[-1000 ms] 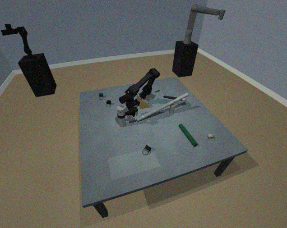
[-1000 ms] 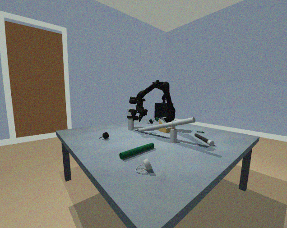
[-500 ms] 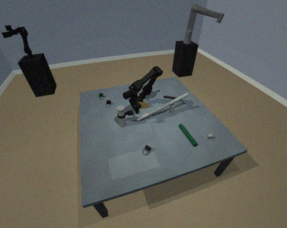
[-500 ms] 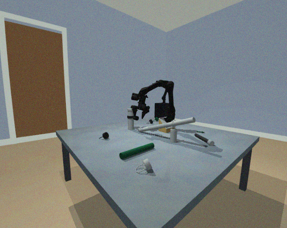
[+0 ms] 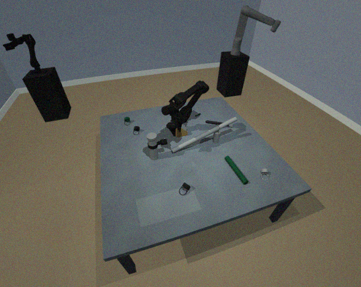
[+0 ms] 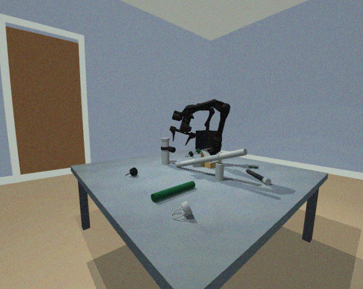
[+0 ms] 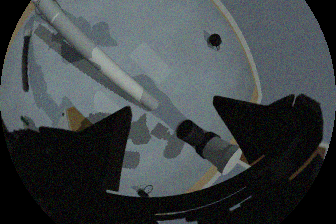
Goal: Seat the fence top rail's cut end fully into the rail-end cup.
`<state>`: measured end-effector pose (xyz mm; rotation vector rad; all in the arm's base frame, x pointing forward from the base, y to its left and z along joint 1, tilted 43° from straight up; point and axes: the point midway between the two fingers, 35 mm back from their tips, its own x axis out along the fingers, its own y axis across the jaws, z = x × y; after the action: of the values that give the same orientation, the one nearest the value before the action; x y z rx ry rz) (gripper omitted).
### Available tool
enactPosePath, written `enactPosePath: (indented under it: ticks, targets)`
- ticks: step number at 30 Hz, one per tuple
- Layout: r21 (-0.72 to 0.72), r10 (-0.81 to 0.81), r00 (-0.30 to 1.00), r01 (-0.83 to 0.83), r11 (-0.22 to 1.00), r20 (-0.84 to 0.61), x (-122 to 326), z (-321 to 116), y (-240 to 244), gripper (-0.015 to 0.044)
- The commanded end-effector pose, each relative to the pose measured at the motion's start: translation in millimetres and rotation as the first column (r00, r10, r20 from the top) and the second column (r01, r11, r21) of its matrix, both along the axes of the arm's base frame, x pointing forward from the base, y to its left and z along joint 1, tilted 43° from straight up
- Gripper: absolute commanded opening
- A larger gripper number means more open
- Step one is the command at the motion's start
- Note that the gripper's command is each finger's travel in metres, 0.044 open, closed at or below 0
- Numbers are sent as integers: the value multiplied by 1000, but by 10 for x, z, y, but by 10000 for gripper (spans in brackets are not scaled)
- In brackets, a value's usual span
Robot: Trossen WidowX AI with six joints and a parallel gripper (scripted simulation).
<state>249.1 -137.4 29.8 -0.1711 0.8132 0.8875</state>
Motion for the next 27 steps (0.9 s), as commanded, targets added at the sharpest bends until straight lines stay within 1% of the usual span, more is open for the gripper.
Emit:
enactPosePath:
  ticks: [1,4,6,25,27]
  targets:
    - [174,-478,769,587,791,-424,-182,647,182,440]
    - [181,-527,679,684,706,-511,-221,759,229,440]
    - [181,-540,645,716,674,-540,-236,797,247,440]
    - [181,-541,643,718,672,-542,-237,800,248,440]
    - [171,-538,614,735,656,-578,-226,786,270,440]
